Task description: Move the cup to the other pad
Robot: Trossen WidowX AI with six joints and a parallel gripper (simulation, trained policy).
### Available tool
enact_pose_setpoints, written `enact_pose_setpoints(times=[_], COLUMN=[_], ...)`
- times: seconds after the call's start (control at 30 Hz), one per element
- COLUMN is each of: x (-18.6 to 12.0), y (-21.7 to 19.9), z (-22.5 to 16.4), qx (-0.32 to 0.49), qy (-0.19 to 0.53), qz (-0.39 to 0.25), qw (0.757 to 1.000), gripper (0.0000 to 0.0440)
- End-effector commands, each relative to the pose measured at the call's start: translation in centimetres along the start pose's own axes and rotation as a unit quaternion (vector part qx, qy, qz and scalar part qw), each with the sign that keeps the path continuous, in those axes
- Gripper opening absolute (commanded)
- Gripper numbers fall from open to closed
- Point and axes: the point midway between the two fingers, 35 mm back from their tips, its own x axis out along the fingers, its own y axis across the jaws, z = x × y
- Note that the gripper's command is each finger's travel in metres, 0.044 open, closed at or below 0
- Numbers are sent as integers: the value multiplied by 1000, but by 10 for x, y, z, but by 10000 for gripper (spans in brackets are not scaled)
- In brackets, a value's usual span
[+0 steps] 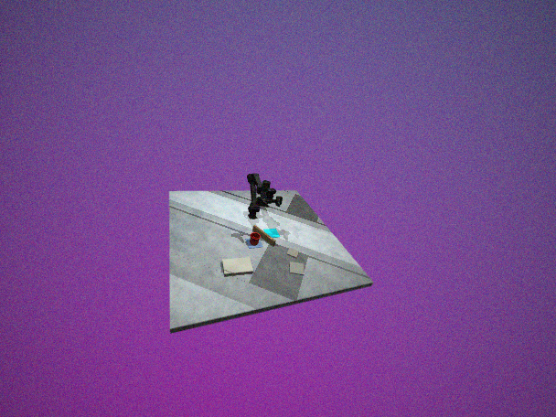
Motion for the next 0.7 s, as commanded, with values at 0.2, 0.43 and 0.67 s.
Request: enact_pose_setpoints(times=[0.2, 0.43, 0.67], x=[4, 10, 19], y=[1, 7, 17], z=[-8, -20, -29], qx=[16, 34, 57], qy=[33, 81, 130], qz=[-7, -5, 3], qw=[999, 996, 990], gripper=[216, 64, 84])
